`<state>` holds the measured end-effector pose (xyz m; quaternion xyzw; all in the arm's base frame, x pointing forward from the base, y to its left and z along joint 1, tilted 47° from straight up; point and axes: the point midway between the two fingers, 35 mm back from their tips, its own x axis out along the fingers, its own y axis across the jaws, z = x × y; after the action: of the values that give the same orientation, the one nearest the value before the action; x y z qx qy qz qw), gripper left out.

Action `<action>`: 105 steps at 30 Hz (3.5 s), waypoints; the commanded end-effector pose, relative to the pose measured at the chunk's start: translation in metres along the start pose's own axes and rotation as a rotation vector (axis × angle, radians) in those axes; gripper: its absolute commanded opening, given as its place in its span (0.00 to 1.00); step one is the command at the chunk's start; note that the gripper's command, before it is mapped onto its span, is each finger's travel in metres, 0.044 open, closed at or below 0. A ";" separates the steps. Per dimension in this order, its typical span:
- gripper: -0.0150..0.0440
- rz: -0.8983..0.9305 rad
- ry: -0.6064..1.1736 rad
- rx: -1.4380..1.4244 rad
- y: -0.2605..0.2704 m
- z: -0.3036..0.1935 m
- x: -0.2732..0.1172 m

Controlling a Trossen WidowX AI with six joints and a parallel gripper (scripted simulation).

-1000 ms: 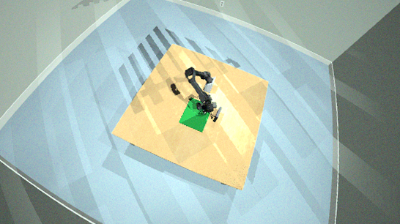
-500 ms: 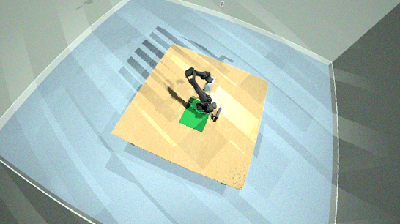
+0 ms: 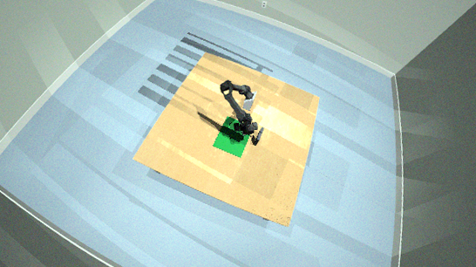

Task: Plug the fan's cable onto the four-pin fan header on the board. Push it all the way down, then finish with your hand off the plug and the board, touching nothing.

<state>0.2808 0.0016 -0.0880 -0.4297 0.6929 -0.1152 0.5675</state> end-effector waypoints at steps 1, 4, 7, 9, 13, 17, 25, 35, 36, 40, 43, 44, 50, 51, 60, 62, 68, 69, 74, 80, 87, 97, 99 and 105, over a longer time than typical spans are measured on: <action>0.25 -0.001 0.000 -0.006 0.000 -0.001 0.000; 0.25 -0.001 0.000 -0.009 0.000 -0.002 0.000; 0.25 -0.001 0.000 -0.012 0.001 -0.003 0.000; 0.25 -0.001 0.000 -0.014 0.001 -0.003 0.000; 0.25 0.000 0.000 -0.020 0.001 -0.004 0.000; 0.25 0.000 0.000 -0.026 0.002 -0.005 0.000; 0.25 0.000 0.000 -0.037 0.003 -0.007 0.000; 0.25 0.000 0.000 -0.043 0.004 -0.009 0.001; 0.25 0.000 0.000 -0.043 0.004 -0.009 0.002; 0.25 0.000 0.000 -0.038 0.003 -0.008 0.002; 0.25 -0.001 0.000 -0.033 0.003 -0.008 0.003; 0.25 -0.001 0.000 -0.032 0.003 -0.008 0.003; 0.25 -0.001 0.000 -0.024 0.002 -0.006 0.003; 0.25 -0.001 0.000 -0.023 0.002 -0.006 0.003; 0.25 -0.001 0.000 -0.013 0.002 -0.004 0.003; 0.25 -0.001 0.000 -0.011 0.001 -0.004 0.003; 0.25 -0.001 0.000 -0.005 0.001 -0.003 0.002; 0.25 -0.001 0.000 -0.004 0.001 -0.002 0.002; 0.25 -0.001 0.000 0.001 0.000 -0.002 0.001; 0.25 -0.001 0.000 0.007 0.000 -0.001 0.000; 0.25 -0.001 0.000 0.000 0.000 -0.001 0.000; 0.25 -0.001 0.000 -0.012 0.001 -0.004 0.000; 0.25 -0.001 0.000 -0.015 0.001 -0.004 0.000; 0.25 0.000 0.000 -0.022 0.002 -0.006 0.000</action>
<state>0.2771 0.0013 -0.0871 -0.4331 0.6926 -0.1119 0.5659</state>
